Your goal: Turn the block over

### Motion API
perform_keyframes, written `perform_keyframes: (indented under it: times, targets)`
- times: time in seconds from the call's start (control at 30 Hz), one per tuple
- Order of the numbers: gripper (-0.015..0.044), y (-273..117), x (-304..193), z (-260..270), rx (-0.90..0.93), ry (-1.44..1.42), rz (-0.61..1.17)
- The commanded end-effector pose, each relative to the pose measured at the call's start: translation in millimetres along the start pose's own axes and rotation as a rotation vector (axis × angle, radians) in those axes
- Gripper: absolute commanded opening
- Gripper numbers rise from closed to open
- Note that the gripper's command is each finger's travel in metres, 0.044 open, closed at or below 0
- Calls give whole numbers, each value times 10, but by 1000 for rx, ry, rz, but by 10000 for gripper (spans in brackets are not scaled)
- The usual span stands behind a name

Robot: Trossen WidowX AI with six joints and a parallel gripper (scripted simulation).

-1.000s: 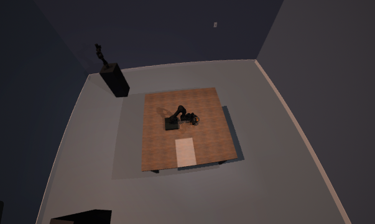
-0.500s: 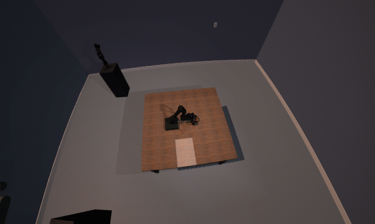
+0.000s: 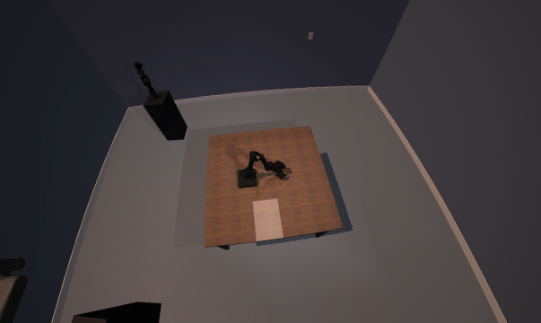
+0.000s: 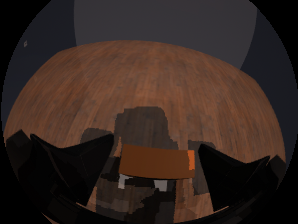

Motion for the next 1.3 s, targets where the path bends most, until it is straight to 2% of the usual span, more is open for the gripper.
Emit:
perform_keyframes:
  times: [0.0,0.1,0.6,1.27]
  targets:
    - [440,-523,506,-8,4,4,208]
    - [440,-620,477,-11,3,3,272]
    - [440,-607,510,-10,3,3,296]
    - [440,-304,1280,-5,4,2,905]
Point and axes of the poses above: the point midway between the two fingers, 35 mm back from their tips, its own y axis out along the fingers, its own z axis across the jaws, x = y × z, the point moved 6 cm from there along -y, back along the fingers
